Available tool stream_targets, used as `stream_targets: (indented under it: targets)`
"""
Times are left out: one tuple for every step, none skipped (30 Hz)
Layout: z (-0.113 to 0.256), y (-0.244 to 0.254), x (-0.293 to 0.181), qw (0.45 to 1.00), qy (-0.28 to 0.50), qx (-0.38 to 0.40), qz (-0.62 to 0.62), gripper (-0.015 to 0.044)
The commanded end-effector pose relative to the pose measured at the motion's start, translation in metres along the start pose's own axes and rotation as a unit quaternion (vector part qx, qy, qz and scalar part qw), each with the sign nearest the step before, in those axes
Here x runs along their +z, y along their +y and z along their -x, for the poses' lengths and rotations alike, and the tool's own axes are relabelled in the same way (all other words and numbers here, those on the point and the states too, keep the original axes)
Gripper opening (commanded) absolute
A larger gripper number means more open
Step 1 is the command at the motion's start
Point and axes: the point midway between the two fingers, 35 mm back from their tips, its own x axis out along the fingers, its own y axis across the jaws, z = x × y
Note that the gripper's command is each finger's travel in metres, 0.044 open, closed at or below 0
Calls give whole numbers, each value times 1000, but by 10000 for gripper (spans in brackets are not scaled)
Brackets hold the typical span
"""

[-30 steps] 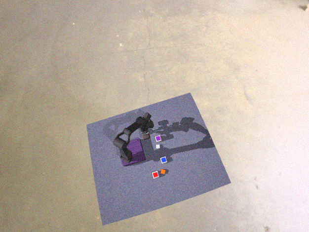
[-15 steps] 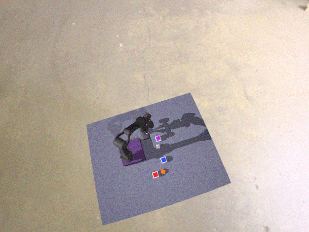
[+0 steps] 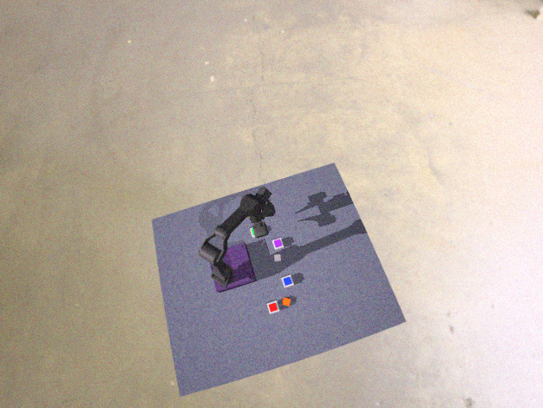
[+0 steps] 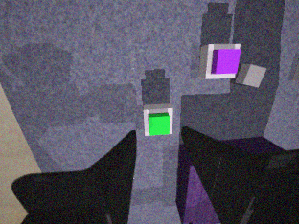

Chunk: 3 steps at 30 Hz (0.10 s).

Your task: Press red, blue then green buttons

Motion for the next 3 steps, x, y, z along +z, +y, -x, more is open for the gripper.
stream_targets:
  targets:
    - [14,0,8,1000,3,-3,1,309]
    - [14,0,8,1000,3,-3,1,335]
    - [14,0,8,1000,3,-3,1,335]
